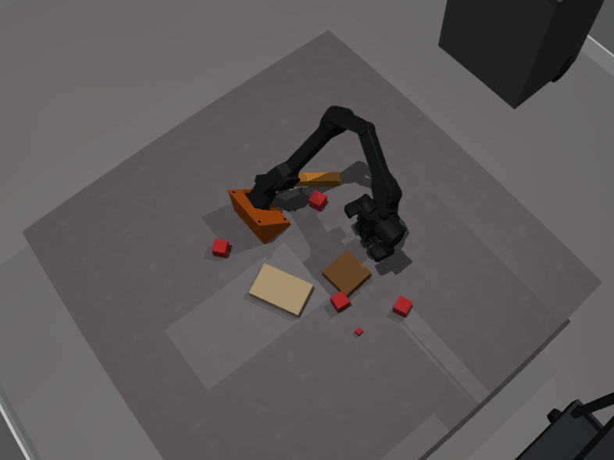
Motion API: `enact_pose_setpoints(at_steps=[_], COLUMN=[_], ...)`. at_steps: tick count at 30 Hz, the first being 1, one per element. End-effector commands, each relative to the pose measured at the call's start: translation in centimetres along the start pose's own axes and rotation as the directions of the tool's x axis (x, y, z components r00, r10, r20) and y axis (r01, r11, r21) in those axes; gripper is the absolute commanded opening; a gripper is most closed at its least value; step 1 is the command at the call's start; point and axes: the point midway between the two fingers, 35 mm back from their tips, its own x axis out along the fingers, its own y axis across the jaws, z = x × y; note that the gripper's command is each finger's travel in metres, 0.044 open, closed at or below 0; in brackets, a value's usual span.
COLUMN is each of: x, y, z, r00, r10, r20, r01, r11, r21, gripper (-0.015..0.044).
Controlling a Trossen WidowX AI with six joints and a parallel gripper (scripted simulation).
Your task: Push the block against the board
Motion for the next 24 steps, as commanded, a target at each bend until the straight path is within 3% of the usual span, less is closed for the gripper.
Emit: enact_pose_setpoints(at_steps=[1,5,13,24], x=[-1.5,-1.5,-1.7,-1.9], y=[0.1,-0.1,-2.6,-6.0], z=[0.3,0.3,-0.2,-1.2], r00=[1.0,1.0,1.0,1.0], r10=[-0.005,-0.006,-0.009,-0.009], r20=[0.006,0.006,0.003,0.003], r01=[0.005,0.006,0.007,0.005], r11=[1.0,1.0,0.961,0.792], r21=[-0.011,0.011,0.276,0.61], gripper=[0.0,0.0,0.0,0.0])
